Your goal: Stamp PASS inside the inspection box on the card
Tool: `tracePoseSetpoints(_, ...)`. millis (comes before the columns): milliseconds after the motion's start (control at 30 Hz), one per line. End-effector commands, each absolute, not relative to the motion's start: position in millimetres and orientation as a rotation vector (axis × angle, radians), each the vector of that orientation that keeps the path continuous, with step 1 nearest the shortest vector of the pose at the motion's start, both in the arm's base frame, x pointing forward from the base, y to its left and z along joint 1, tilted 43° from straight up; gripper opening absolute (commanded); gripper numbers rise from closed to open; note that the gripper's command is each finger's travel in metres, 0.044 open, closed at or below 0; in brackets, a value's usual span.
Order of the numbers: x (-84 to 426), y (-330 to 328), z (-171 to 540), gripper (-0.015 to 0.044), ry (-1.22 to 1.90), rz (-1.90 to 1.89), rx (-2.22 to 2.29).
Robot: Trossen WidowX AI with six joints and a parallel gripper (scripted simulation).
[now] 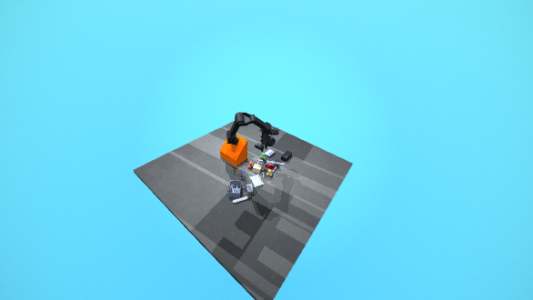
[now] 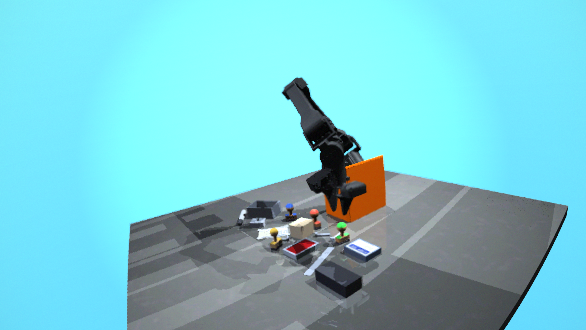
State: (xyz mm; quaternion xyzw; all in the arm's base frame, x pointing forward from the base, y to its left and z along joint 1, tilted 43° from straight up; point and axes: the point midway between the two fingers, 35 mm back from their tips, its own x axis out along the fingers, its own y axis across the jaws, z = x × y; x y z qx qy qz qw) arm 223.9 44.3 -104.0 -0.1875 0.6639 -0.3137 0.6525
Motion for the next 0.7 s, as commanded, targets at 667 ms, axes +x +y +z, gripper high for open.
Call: tracePoseSetpoints(667, 219, 21, -131, 0.0225, 1.527, -0.71, -0.437)
